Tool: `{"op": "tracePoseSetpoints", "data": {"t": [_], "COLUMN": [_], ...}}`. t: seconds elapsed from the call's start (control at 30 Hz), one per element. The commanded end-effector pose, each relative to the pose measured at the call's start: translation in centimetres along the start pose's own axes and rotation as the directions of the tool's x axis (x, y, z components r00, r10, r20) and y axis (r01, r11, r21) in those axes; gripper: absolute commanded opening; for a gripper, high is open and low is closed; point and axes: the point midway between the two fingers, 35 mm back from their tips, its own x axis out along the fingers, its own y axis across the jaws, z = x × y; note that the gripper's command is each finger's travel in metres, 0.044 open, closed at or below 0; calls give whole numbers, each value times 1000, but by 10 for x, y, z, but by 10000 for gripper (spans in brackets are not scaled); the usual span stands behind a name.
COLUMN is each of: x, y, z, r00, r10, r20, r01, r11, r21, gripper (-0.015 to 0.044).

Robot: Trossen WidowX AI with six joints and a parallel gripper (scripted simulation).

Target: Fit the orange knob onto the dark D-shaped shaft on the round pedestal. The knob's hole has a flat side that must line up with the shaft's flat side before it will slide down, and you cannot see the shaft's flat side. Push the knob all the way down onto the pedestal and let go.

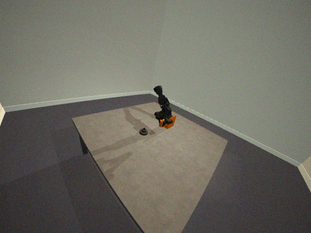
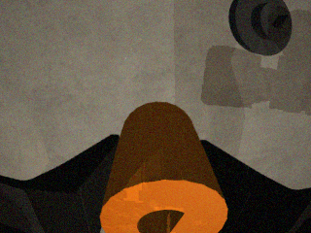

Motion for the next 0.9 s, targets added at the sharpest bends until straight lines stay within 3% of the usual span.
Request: {"op": "tracePoseSetpoints", "data": {"t": [0.0,0.87], "x": [-2,21], "y": [-5,-57], "z": [10,55], "r00": [1000,1000], "r10": [14,28], "r20": [9,6], "r01": [-14,-29], "r11": [1000,999], "r21": [2,22], "gripper": [0,0]}}
